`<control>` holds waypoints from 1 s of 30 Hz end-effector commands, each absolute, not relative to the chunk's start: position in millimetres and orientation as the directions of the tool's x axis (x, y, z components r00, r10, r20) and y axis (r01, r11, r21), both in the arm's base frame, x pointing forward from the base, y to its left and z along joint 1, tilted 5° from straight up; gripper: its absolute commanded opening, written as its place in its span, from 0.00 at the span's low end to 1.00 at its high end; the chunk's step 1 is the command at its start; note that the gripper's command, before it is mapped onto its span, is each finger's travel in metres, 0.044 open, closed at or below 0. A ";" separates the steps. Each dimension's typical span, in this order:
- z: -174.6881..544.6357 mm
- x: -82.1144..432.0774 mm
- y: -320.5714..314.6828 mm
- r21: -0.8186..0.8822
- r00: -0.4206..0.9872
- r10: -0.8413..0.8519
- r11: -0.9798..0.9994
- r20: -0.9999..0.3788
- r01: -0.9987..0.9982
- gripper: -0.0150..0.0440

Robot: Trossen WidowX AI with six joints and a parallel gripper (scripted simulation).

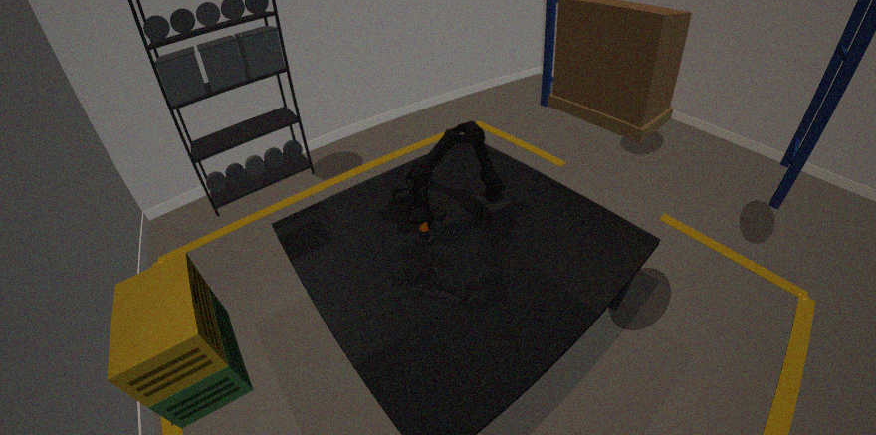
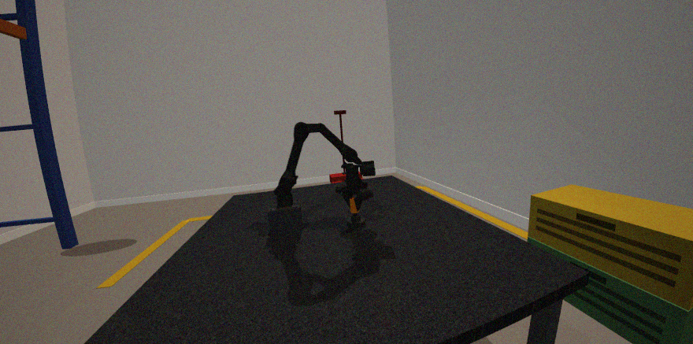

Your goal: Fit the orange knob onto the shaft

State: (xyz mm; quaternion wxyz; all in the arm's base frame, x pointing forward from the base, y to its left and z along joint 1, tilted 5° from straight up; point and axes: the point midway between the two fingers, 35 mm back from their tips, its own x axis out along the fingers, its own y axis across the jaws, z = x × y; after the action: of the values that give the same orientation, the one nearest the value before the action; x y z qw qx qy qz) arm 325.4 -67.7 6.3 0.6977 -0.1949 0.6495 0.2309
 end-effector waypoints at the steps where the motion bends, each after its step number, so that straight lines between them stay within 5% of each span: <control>1: 5.9 326.6 -67.6 0.026 0.053 0.069 0.814 -0.996 -0.581 0.25; 30: 6.1 327.0 -67.7 0.008 0.053 0.069 0.676 -0.996 -0.737 0.25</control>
State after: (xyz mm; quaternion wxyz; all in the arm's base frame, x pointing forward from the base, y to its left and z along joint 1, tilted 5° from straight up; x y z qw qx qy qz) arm 326.8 -67.7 7.1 0.6732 -0.2663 0.6223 0.2976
